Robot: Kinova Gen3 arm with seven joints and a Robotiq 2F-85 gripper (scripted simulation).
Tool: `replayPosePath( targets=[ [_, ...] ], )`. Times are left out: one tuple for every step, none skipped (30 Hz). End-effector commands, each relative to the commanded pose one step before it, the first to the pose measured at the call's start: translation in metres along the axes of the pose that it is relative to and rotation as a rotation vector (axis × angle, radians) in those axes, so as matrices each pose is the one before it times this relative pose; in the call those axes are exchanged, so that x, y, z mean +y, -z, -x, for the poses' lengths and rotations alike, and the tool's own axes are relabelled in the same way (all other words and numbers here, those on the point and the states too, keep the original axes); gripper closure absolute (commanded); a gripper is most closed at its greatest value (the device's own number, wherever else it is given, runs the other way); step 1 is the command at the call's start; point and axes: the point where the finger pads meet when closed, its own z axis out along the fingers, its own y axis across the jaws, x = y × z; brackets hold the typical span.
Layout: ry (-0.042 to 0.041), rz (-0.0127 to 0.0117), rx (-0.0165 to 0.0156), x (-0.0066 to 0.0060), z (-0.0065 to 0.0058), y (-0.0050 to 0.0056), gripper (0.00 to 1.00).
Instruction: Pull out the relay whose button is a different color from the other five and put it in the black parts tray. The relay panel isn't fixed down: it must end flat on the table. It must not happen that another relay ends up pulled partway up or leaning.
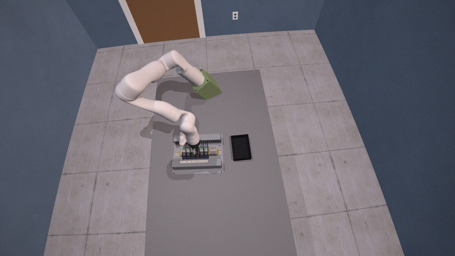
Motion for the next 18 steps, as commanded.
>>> replayPosePath(
  targets=[
    [-0.00323,-0.00768,-0.00282,-0.00127,0.00057,0.00231,1.0],
    [0.0,-0.00001,0.0,0.0,0.0,0.0,1.0],
    [0.0,0.00013,0.00002,-0.00001,0.0,-0.00001,1.0],
    [-0.00002,0.00078,0.00012,-0.00005,-0.00002,-0.00007,1.0],
    [-0.00004,0.00185,0.00028,-0.0001,-0.00005,-0.00015,1.0],
    [-0.00006,0.00312,0.00041,-0.00016,-0.00008,-0.00025,1.0],
    [-0.00008,0.0044,0.00046,-0.00019,-0.00009,-0.00032,1.0],
    [-0.00008,0.00555,0.00041,-0.00018,-0.00008,-0.00037,1.0],
    [-0.00006,0.00643,0.00025,-0.00014,-0.00005,-0.00038,1.0],
    [-0.00003,0.0069,0.00002,-0.00008,0.0,-0.00035,1.0],
    [0.00001,0.00688,-0.00023,-0.00001,0.00004,-0.0003,1.0],
    [0.00004,0.00634,-0.00041,0.00004,0.00008,-0.00024,1.0],
    [0.00006,0.00531,-0.00048,0.00007,0.00009,-0.00017,1.0],
    [0.0,0.0,0.0,0.0,0.0,0.0,1.0],
    [0.0,0.0,0.0,0.0,0.0,0.0,1.0],
    [0.00006,0.00393,-0.00043,0.00007,0.00008,-0.00011,1.0],
    [0.00004,0.0024,-0.0003,0.00005,0.00006,-0.00006,1.0],
    [0.00002,0.00103,-0.00014,0.00002,0.00003,-0.00003,1.0]
  ],
)
